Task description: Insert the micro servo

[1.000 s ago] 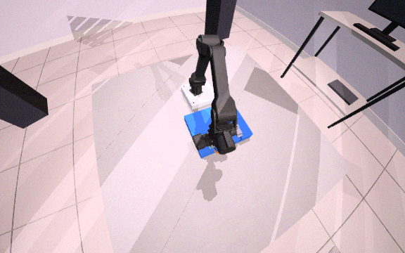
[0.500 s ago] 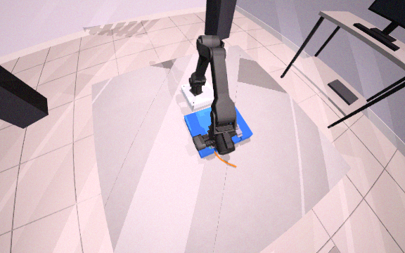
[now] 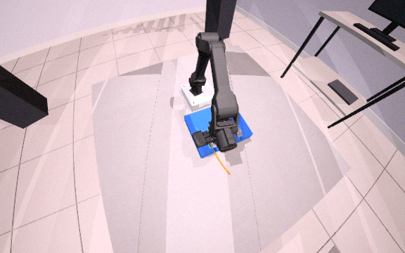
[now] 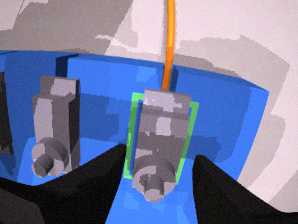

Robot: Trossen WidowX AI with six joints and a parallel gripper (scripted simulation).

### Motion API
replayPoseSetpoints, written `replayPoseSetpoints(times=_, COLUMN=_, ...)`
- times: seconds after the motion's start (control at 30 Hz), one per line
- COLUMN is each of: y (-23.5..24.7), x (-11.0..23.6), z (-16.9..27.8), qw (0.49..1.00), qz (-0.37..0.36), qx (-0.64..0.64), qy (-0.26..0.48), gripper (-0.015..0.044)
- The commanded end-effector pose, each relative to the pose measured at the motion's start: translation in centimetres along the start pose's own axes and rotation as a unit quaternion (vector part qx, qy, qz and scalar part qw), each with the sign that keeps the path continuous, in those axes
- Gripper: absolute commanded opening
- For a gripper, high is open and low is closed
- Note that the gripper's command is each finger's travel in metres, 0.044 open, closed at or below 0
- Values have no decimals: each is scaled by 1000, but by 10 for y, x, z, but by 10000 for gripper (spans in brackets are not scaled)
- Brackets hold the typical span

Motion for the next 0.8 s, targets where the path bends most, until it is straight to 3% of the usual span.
replayPoseSetpoints(times=0.0, y=0, x=9, z=1, qw=1000, qz=0, qx=2, qy=-2, gripper=187)
replayPoseSetpoints(times=0.03, y=0, x=9, z=0, qw=1000, qz=0, qx=2, qy=-2, gripper=187)
replayPoseSetpoints(times=0.17, y=1, x=19, z=17, qw=1000, qz=1, qx=1, qy=-3, gripper=292)
replayPoseSetpoints(times=0.37, y=7, x=58, z=77, qw=1000, qz=0, qx=1, qy=1, gripper=440)
replayPoseSetpoints(times=0.47, y=12, x=70, z=104, qw=1000, qz=0, qx=2, qy=2, gripper=440)
replayPoseSetpoints(times=0.77, y=12, x=76, z=105, qw=1000, qz=0, qx=2, qy=2, gripper=440)
Point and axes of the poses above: the point midway between the two fingers, 35 mm back from their tips, its own x axis back along the fingers, its own y axis across the jaws, z = x × y, the point moved 8 cm from there along x, back along the fingers, and after that the axes turned 7 degrees about x, right-handed, at the moved point
